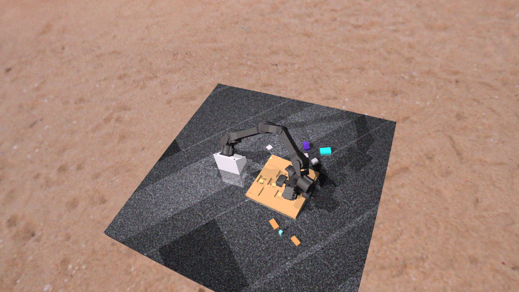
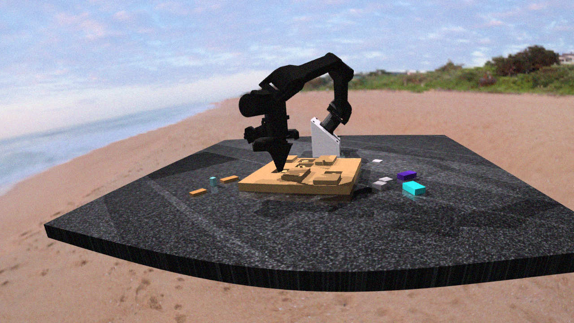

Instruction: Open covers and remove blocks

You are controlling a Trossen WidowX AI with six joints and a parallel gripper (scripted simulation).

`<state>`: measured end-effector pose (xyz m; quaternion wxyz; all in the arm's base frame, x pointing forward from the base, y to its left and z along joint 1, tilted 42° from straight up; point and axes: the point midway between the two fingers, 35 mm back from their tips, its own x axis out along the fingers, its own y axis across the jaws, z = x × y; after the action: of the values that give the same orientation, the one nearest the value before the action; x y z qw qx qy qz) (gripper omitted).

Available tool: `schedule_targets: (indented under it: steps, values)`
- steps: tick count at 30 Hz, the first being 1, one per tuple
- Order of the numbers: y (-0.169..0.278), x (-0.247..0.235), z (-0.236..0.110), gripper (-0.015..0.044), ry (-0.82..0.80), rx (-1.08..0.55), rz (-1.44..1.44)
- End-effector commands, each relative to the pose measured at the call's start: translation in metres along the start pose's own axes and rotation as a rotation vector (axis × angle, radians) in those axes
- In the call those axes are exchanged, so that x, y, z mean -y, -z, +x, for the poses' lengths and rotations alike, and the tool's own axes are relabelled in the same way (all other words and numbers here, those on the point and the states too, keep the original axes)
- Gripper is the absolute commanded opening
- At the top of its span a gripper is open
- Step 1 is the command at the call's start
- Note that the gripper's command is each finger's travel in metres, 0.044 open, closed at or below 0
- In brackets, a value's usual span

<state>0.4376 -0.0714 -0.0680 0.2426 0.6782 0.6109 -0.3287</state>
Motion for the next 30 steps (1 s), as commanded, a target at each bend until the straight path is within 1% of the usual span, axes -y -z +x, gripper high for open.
schedule_targets:
  steps: [1,21,22,30]
  values:
    - [0.000,-0.002,-0.006,0.0000,-0.005,0.005,-0.010]
    - [0.001,-0.002,-0.032,0.0000,-0.004,0.006,-0.010]
    - [0.001,0.000,-0.028,0.0000,0.000,0.000,-0.008]
    - [-0.004,0.029,-0.039,0.0000,0.000,0.005,-0.342]
